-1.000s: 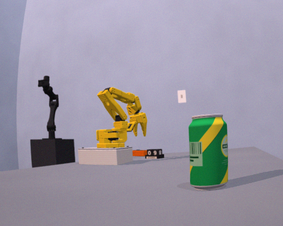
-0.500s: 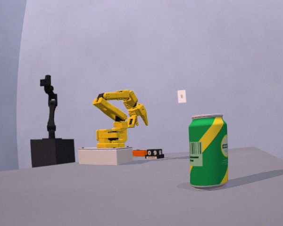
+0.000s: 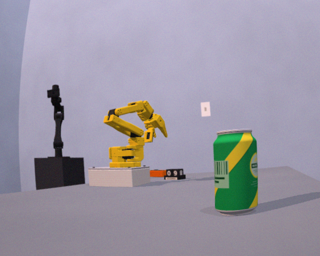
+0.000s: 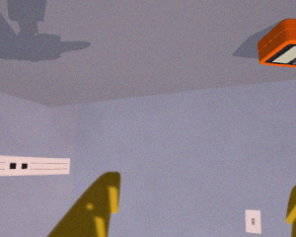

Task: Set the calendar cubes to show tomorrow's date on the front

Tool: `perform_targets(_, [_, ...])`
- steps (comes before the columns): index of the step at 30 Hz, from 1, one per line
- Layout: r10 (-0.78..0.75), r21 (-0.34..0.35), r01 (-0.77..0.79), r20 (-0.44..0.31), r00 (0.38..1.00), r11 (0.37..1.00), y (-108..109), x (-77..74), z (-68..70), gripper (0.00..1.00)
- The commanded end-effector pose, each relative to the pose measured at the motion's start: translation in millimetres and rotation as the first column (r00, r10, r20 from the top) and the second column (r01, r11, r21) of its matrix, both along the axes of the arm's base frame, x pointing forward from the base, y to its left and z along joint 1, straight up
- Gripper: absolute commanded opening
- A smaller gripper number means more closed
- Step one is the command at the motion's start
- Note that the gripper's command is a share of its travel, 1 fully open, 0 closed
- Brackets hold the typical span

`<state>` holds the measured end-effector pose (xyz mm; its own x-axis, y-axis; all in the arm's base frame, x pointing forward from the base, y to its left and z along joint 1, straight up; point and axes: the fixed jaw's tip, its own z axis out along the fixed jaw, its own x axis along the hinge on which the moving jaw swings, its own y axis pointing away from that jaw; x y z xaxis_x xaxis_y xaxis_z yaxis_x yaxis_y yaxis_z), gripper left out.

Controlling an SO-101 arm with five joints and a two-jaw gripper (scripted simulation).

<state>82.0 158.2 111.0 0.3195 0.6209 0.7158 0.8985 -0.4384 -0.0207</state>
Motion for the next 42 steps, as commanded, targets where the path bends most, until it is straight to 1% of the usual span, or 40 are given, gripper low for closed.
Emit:
perform_targets(1, [0.003, -0.015, -0.003, -0.017, 1.000, 1.000, -2, -3.0, -4.5, 0.35])
perform_targets(6, [-0.019, -0.012, 0.019, -0.041, 0.999, 1.000, -1, -3.0, -3.9, 0.35])
perform_targets(10, [-0.054, -0.007, 0.054, -0.078, 0.995, 0.999, 0, -3.0, -3.0, 0.35])
perform_targets(12, [-0.054, -0.007, 0.054, -0.078, 0.995, 0.999, 0, -3.0, -3.0, 0.35])
perform_targets(16, [-0.106, -0.003, 0.107, -0.134, 0.985, 0.994, 2, -3.1, -1.7, 0.35])
perform_targets(20, [-0.175, -0.002, 0.178, -0.205, 0.963, 0.984, 5, -3.1, -0.2, 0.35])
perform_targets(24, [-0.256, -0.009, 0.264, -0.289, 0.923, 0.964, 9, -3.1, 1.2, 0.35])
perform_targets(27, [-0.322, -0.022, 0.336, -0.355, 0.878, 0.941, 12, -3.1, 2.2, 0.35])
perform_targets(29, [-0.322, -0.022, 0.336, -0.355, 0.878, 0.941, 12, -3.1, 2.2, 0.35])
perform_targets(32, [-0.390, -0.042, 0.411, -0.421, 0.819, 0.911, 16, -3.2, 2.8, 0.35])
perform_targets(35, [-0.455, -0.069, 0.486, -0.483, 0.748, 0.871, 21, -3.2, 3.1, 0.35])
perform_targets(42, [-0.586, -0.154, 0.640, -0.599, 0.545, 0.752, 33, -3.3, 2.2, 0.35])
